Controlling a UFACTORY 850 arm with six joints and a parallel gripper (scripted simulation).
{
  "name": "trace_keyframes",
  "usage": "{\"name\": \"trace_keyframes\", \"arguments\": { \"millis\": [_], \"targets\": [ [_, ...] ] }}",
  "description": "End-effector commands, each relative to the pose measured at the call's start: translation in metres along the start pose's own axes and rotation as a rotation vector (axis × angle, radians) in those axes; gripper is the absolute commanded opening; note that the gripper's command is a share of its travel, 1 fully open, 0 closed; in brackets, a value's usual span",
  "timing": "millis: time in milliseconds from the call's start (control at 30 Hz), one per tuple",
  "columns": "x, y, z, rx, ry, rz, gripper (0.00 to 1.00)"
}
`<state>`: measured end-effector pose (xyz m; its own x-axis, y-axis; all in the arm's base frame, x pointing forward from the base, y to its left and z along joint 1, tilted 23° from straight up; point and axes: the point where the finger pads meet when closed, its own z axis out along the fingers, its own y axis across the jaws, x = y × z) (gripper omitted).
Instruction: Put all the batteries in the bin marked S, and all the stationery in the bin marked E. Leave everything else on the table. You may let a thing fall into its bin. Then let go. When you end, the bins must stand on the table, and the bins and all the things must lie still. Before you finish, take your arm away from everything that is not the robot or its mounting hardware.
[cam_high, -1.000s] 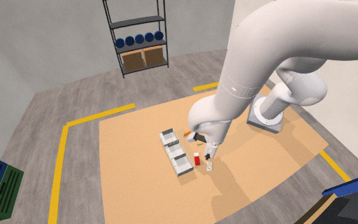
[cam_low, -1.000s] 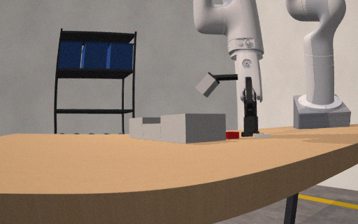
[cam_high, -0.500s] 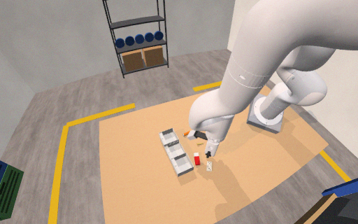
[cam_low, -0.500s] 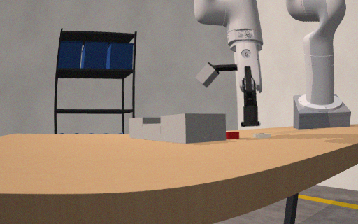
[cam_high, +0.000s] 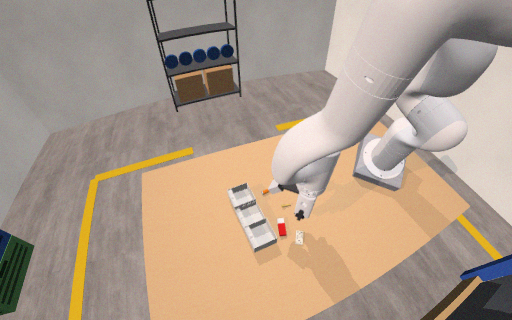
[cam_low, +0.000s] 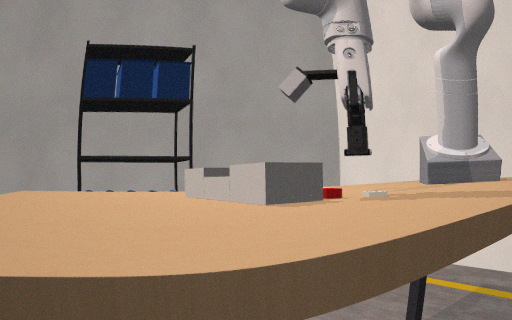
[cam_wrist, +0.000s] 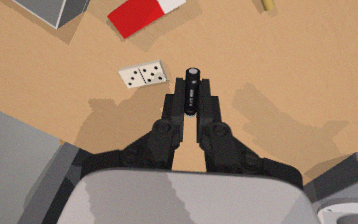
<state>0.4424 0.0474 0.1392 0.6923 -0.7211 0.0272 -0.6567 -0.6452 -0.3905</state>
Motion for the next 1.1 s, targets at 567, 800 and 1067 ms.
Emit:
{"name": "trace_keyframes", "arguments": {
  "millis": [567,800,1067],
  "targets": [
    [0.012,-0.004,-0.008,-0.004,-0.007,0.001,0.0],
    [0.041,-0.012,-0.008,-0.004,-0.007,0.001,0.0],
    [0.084,-0.024,-0.007,-0.004,-0.007,0.001,0.0]
  ]
}}
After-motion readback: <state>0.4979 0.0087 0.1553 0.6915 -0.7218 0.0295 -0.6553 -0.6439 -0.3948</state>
